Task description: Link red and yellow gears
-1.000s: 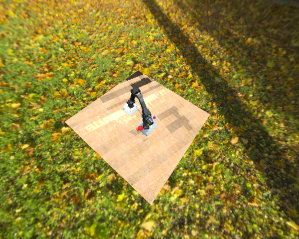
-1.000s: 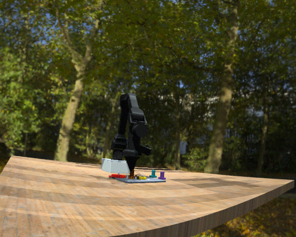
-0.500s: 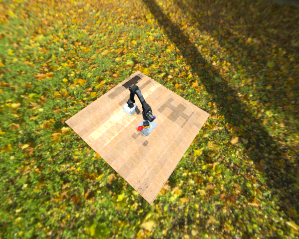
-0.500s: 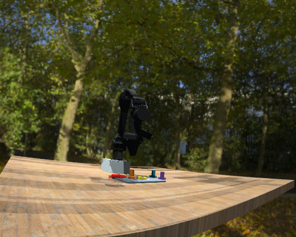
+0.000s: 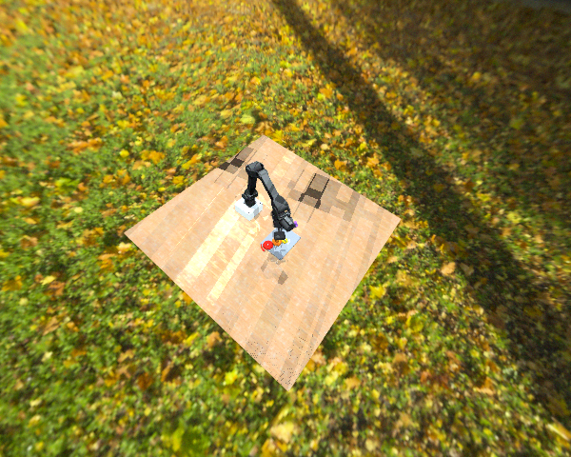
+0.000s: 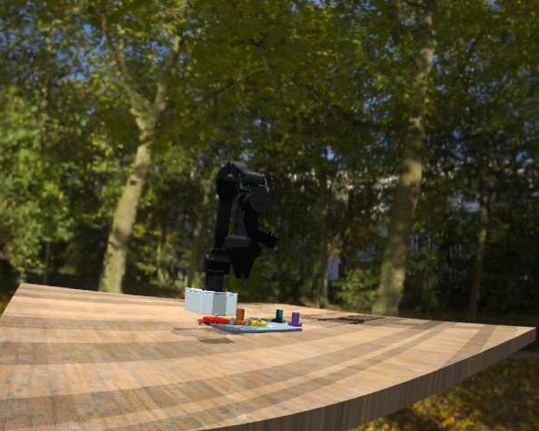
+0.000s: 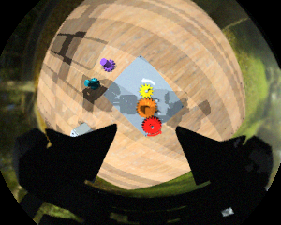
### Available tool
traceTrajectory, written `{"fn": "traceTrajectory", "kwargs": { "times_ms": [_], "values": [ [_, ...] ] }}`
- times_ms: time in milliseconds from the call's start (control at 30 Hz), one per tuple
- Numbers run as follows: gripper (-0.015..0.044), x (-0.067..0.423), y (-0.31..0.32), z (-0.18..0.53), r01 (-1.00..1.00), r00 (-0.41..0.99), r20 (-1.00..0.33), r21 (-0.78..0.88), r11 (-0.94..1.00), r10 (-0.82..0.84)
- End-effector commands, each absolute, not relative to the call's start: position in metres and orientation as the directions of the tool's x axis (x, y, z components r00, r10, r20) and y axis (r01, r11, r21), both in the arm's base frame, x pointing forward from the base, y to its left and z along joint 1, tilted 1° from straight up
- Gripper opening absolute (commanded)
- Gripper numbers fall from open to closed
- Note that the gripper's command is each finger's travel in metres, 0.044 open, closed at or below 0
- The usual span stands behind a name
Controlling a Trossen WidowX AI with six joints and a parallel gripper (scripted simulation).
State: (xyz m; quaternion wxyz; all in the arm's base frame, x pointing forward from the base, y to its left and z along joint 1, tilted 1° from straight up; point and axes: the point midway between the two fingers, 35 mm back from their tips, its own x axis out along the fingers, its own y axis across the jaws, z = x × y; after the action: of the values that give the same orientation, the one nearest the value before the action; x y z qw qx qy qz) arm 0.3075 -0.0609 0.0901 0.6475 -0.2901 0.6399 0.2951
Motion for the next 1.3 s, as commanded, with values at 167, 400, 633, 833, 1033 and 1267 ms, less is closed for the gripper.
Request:
{"fn": "traceTrajectory", "kwargs": {
  "times_ms": [167,400,633,833,1033,1267],
  "values": [
    [0.0440,0.307,-0.061,0.091,-0.756,0.007,-1.000,0.002,0.655,0.011],
    [0.0440,0.307,-0.061,0.091,-0.756,0.007,-1.000,0.002,0.655,0.011],
    [0.0440,0.307,-0.061,0.091,-0.756,0.007,-1.000,0.002,0.655,0.011],
    [0.0440,0.307,-0.061,0.091,-0.756,0.007,-1.000,0.002,0.655,0.011],
    [0.0440,0.307,-0.061,0.091,-0.756,0.007,-1.000,0.002,0.655,0.011],
    [0.0440,0.313,0.023,0.102,-0.756,0.009,-1.000,0.003,0.655,0.016]
  ]
}}
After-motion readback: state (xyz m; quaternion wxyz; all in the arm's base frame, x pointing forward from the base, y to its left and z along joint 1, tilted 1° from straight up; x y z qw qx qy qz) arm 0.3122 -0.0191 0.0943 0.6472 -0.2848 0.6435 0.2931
